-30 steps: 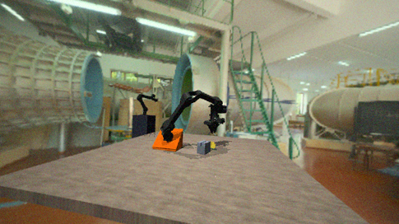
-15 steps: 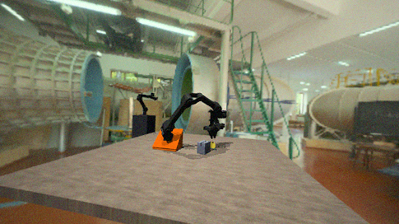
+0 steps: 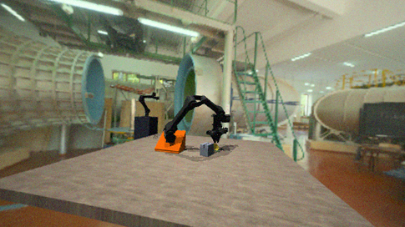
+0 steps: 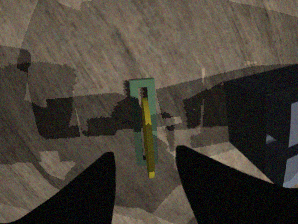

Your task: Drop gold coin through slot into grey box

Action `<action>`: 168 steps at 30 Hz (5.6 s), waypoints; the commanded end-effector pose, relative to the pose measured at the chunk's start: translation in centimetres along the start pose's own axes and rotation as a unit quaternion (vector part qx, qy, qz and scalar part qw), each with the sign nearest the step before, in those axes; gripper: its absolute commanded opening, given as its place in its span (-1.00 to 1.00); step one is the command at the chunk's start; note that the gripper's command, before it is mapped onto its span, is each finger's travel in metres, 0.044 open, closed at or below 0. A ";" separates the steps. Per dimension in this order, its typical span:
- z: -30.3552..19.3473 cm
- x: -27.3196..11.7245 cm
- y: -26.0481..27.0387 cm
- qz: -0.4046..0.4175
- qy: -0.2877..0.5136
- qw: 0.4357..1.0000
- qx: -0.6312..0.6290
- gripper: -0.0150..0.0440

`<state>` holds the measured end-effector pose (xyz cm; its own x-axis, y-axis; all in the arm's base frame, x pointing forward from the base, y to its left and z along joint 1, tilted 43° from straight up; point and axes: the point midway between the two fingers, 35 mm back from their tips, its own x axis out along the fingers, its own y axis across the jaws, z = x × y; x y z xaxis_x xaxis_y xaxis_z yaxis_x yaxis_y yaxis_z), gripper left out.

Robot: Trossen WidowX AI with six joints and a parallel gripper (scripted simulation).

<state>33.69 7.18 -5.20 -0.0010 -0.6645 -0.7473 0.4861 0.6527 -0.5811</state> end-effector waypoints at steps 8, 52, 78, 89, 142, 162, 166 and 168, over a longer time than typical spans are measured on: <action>-0.3 2.2 -0.2 -0.007 0.002 1.000 -0.005 0.05; -0.3 4.0 -0.3 -0.008 0.002 1.000 -0.005 -0.49; -0.3 -2.6 0.0 -0.006 0.003 1.000 -0.007 -0.49; -0.4 -4.4 -0.1 -0.007 0.003 1.000 -0.003 -0.49; -0.2 -4.9 -1.8 -0.007 -0.002 0.773 0.634 -0.49; 0.8 -5.1 -6.9 -0.008 -0.002 0.773 0.634 -0.49; 0.9 -5.1 -7.9 -0.008 -0.002 0.774 0.634 -0.49; 0.9 -5.1 -8.4 -0.008 -0.003 0.774 0.634 -0.49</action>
<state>30.83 5.38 3.24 -0.0163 -0.6712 -0.7411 0.9524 -0.2361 0.1929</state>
